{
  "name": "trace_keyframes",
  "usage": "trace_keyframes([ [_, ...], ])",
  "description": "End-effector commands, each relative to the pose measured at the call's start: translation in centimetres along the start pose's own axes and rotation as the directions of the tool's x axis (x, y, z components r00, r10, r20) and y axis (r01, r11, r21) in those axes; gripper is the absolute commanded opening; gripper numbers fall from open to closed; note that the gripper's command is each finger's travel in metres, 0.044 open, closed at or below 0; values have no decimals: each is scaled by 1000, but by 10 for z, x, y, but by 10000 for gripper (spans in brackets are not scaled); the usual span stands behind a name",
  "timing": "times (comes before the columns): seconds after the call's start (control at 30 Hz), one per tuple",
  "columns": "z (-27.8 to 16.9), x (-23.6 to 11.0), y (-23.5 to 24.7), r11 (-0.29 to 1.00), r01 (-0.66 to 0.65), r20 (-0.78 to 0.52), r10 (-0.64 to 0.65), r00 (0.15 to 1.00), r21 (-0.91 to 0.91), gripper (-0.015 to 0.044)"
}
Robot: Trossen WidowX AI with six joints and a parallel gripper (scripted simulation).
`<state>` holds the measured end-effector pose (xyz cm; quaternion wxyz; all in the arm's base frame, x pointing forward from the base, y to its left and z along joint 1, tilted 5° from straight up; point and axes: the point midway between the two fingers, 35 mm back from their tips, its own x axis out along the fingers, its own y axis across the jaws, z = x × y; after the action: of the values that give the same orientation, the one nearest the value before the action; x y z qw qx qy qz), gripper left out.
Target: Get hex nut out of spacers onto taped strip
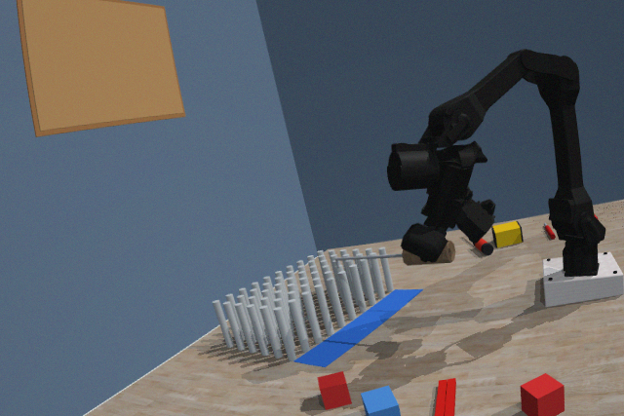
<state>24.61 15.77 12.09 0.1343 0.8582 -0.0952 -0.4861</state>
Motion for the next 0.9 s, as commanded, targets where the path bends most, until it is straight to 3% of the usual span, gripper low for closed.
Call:
trace_keyframes([
  [0.0,11,21,-8,1000,-4,-6,4,1000,7,0],
  [0.53,64,87,-21,1000,-1,-8,1,1000,10,0],
  [0.87,63,90,-22,1000,1,-10,-1,1000,12,0],
])
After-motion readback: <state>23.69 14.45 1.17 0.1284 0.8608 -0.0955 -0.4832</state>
